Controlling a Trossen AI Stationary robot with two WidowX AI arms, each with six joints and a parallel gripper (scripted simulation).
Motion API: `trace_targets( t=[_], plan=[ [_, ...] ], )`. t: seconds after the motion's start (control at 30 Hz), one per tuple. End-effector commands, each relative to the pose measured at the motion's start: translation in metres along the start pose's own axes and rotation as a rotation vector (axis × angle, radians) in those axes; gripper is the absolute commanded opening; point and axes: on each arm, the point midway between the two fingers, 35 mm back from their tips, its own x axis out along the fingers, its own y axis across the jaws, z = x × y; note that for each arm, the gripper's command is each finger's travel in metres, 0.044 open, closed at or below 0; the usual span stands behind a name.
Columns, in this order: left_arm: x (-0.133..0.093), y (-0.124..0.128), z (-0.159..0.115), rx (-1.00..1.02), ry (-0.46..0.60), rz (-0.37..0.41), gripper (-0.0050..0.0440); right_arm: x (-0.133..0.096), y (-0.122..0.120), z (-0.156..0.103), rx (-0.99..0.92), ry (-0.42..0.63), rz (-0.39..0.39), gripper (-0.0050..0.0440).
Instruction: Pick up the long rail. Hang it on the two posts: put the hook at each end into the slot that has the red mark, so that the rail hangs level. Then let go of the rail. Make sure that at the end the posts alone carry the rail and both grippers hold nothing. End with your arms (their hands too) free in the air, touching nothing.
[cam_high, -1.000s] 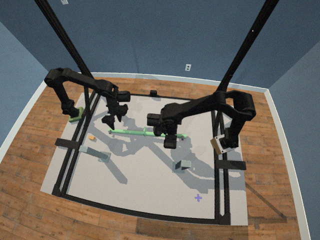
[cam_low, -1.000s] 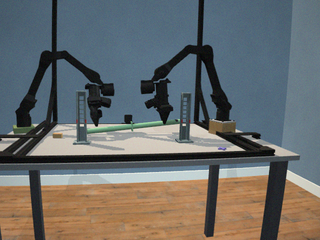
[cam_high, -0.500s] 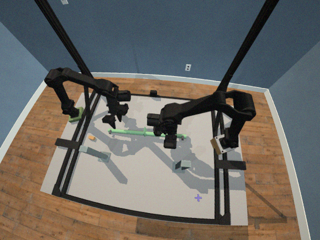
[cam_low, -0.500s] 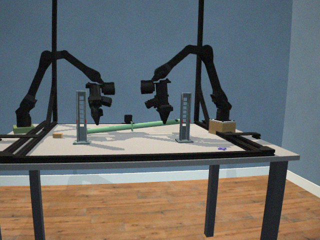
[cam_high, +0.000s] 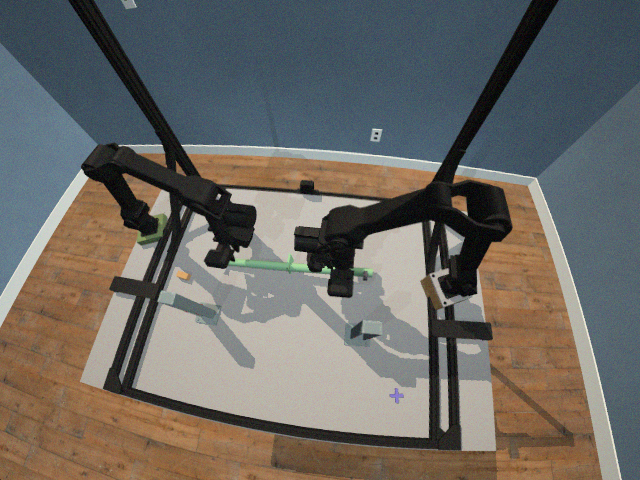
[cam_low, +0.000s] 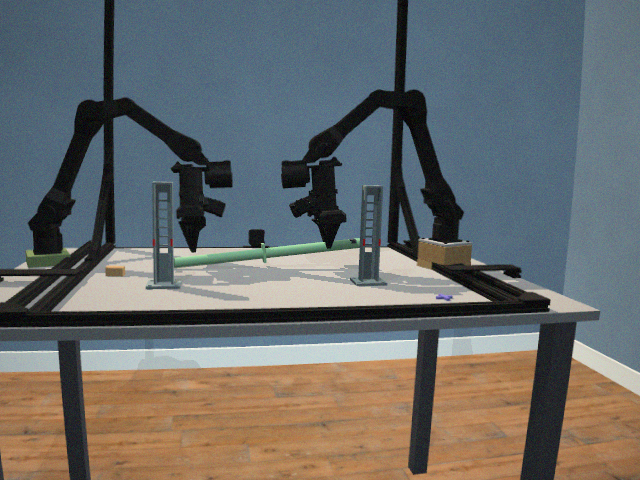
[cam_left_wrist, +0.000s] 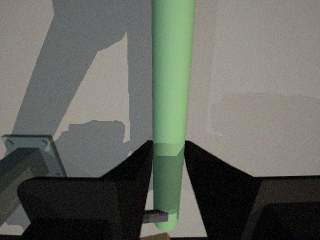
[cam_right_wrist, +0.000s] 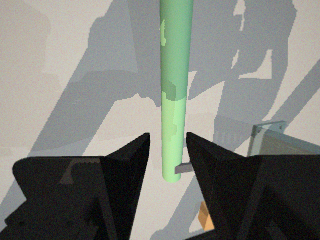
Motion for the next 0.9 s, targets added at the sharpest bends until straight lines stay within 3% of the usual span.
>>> trace_targets(
  t=[0.0, 0.3, 0.87],
  plan=[
    [-0.003, 0.0, 0.001, -0.005, -0.014, 0.005, 0.0, -0.002, -0.009, 0.005, 0.005, -0.03, 0.09, 0.016],
    [-0.001, 0.0, 0.001, -0.001, -0.004, -0.001, 0.0, 0.001, -0.02, 0.006, -0.005, -0.062, 0.247, 0.016],
    [-0.001, 0.001, 0.001, 0.0, -0.003, -0.002, 0.0, 0.019, -0.016, 0.006, -0.006, -0.065, 0.255, 0.016]
  ],
)
